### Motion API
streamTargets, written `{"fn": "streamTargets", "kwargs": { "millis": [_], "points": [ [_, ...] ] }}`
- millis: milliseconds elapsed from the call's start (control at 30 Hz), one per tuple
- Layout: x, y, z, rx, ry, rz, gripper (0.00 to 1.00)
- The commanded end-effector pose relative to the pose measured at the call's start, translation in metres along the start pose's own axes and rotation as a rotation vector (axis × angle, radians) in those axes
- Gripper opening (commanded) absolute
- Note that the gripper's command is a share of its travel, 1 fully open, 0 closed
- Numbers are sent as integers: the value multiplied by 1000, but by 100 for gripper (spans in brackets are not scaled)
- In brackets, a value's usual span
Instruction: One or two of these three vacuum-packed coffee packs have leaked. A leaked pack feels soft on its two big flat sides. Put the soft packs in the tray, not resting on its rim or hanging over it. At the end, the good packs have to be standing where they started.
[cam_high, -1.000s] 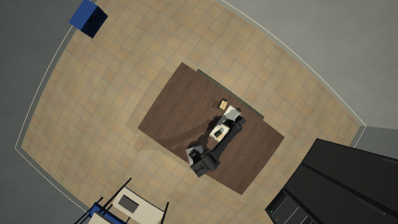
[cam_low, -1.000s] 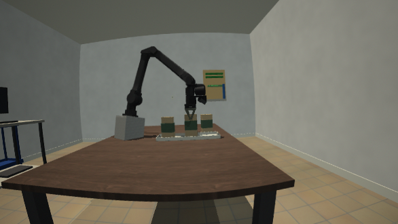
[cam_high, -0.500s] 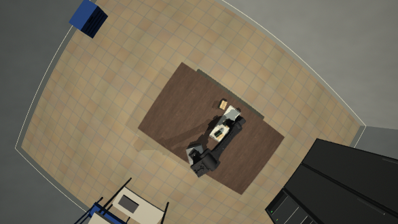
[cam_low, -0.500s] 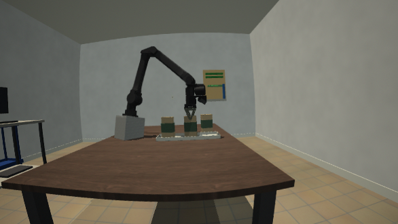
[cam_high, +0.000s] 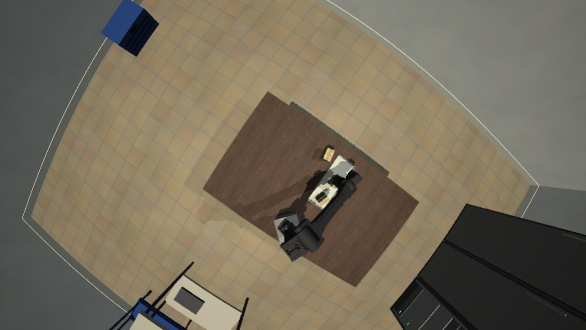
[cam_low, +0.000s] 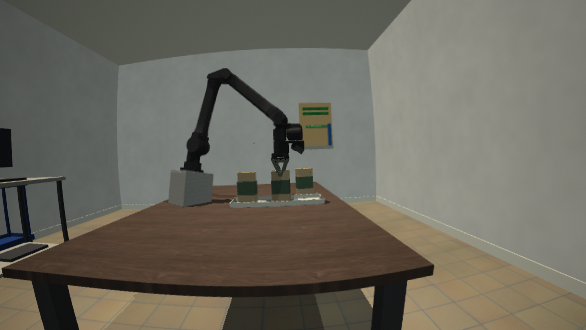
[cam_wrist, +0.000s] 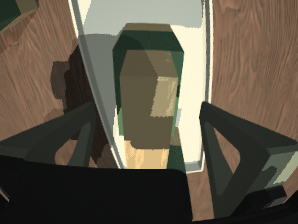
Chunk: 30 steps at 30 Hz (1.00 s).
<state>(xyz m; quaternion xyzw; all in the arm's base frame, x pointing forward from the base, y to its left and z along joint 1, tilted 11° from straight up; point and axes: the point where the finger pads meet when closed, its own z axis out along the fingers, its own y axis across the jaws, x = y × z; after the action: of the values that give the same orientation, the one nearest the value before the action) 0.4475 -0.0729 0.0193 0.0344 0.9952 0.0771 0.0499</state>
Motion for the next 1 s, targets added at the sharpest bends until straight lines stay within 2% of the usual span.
{"fn": "streamTargets", "kwargs": {
  "millis": [0, 767, 800, 833, 933, 967],
  "points": [
    [-10, 3, -3, 4, -30, -3, 77],
    [-10, 3, -3, 4, -30, -3, 77],
    [-14, 3, -10, 6, -45, -5, 77],
    [-23, 0, -29, 10, -62, -7, 77],
    [-23, -5, -72, 12, -69, -9, 77],
    [-20, -4, -77, 12, -70, -9, 77]
  ]
}}
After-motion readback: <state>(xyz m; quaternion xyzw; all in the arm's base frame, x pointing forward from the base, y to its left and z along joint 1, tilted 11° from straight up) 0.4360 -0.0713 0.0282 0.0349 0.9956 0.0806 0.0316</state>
